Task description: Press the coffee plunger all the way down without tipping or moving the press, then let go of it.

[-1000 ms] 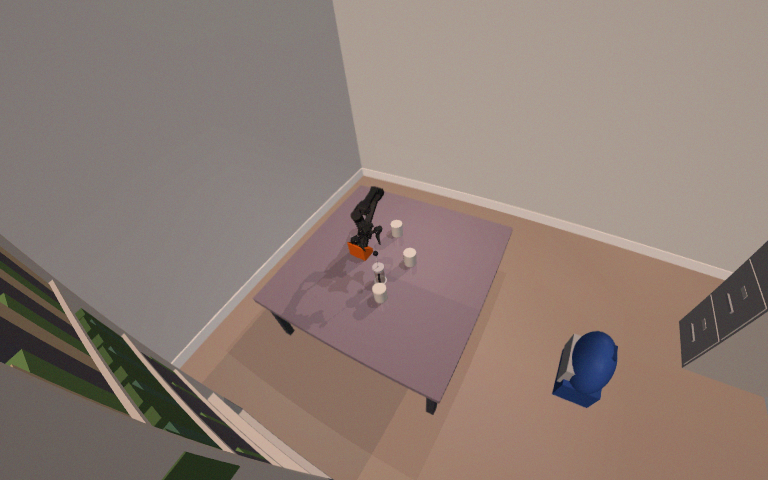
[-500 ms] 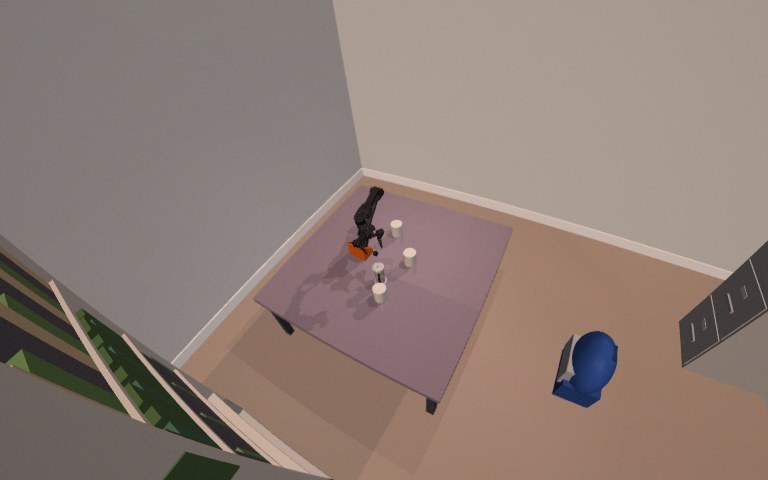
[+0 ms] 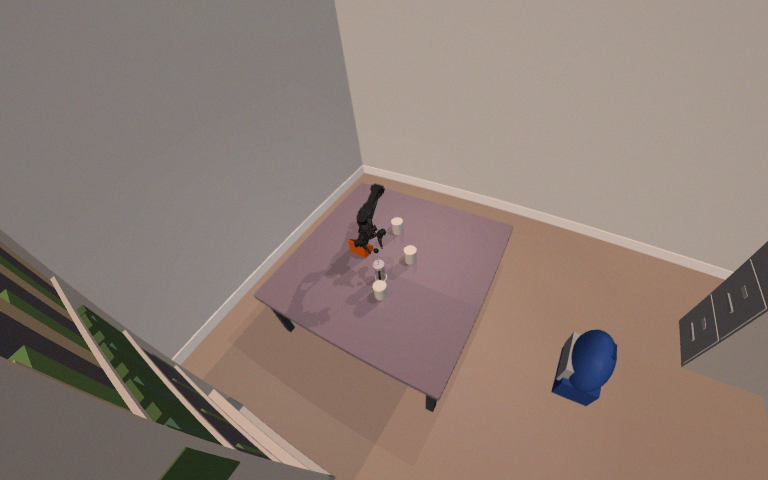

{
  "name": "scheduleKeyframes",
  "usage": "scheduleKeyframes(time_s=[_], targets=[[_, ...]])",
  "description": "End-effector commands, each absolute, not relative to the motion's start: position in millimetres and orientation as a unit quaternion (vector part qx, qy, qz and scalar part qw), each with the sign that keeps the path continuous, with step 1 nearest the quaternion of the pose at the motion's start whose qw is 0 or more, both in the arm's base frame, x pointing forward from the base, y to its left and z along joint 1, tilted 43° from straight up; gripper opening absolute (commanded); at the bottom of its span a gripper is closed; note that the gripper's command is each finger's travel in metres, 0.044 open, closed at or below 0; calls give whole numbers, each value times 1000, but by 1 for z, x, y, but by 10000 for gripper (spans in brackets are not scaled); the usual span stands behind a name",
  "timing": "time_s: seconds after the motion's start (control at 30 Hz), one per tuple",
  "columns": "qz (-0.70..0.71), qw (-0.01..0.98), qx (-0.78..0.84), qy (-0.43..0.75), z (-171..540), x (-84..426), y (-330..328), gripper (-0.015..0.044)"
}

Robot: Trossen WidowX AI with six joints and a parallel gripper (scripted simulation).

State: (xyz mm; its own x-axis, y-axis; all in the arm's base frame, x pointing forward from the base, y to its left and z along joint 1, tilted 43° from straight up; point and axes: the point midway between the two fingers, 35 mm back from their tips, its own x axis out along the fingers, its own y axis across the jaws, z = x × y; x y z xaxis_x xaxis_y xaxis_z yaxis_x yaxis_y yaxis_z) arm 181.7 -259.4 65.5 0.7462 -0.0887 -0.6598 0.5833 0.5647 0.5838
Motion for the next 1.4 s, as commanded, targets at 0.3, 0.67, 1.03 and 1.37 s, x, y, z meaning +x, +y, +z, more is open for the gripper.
scheduleKeyframes(time_s=[0.3, 0.67, 1.03, 1.37], targets=[[-203, 833, 422, 294, 65, 182, -260, 116], [-203, 833, 422, 294, 60, 183, -257, 116], [-203, 833, 421, 295, 45, 187, -248, 116], [-203, 833, 421, 295, 31, 190, -239, 116]])
